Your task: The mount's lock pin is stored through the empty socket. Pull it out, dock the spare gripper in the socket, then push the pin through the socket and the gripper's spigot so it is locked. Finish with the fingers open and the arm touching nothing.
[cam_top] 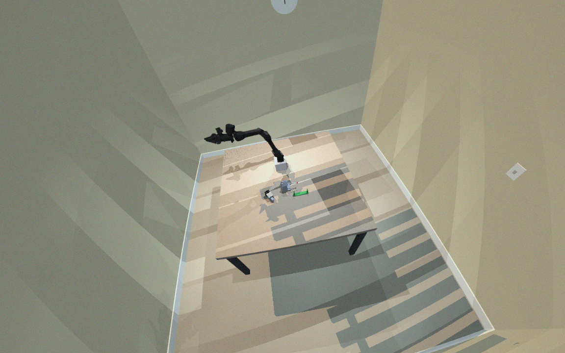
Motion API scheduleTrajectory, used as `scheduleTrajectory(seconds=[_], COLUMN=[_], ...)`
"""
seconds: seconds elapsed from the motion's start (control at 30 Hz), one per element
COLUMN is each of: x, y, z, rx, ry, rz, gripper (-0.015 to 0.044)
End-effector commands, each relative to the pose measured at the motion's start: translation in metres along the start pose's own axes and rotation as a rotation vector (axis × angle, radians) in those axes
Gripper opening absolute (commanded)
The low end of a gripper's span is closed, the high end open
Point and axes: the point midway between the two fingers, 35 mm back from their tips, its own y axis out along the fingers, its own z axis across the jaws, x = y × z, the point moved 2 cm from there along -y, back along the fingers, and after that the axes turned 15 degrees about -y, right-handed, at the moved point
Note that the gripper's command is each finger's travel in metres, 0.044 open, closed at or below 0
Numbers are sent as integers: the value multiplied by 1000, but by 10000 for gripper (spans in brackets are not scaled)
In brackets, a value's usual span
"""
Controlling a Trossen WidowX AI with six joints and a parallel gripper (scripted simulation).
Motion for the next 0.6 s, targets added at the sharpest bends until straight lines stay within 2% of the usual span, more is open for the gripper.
scheduleTrajectory(seconds=[0.0, 0.1, 0.33, 0.57], x=[-2, -29, -105, -169], y=[0, -3, -32, -91], z=[2, 29, 113, 193], rx=[3, 45, 221, 461], ry=[-3, -45, -208, -410], rz=[6, 96, 346, 552], gripper=[374, 300, 300, 300])
